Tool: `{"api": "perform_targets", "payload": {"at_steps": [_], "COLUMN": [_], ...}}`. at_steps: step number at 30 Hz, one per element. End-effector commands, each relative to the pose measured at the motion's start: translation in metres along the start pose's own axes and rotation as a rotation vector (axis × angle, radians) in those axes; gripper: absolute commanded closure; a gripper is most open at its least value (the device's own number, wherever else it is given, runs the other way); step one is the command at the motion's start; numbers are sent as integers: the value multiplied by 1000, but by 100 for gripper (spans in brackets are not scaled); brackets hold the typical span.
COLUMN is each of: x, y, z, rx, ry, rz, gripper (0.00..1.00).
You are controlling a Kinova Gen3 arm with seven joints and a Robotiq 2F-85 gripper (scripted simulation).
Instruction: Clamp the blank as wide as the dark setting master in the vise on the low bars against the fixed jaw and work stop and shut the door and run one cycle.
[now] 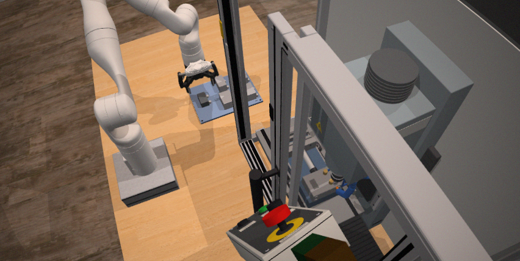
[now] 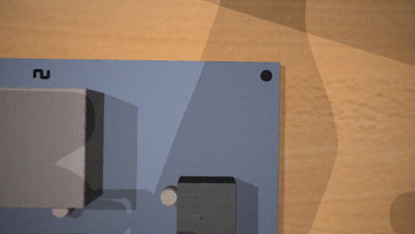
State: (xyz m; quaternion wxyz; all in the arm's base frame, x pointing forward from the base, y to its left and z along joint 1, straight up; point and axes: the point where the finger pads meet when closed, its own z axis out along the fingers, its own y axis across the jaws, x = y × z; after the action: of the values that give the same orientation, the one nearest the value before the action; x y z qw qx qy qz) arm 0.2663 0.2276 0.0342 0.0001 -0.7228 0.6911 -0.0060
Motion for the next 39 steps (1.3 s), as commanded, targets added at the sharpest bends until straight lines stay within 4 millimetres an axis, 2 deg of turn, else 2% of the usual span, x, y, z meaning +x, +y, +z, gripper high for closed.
{"api": "perform_targets", "payload": {"at_steps": [1, 30, 35, 39], "x": [-7, -5, 7, 7], "y": [2, 0, -49, -49], "z": [-27, -25, -28, -28], "rx": [-5, -4, -4, -4], "ry": [-14, -14, -14, -14], "rz": [-5, -3, -3, -3], "gripper": [0, 0, 0, 0]}}
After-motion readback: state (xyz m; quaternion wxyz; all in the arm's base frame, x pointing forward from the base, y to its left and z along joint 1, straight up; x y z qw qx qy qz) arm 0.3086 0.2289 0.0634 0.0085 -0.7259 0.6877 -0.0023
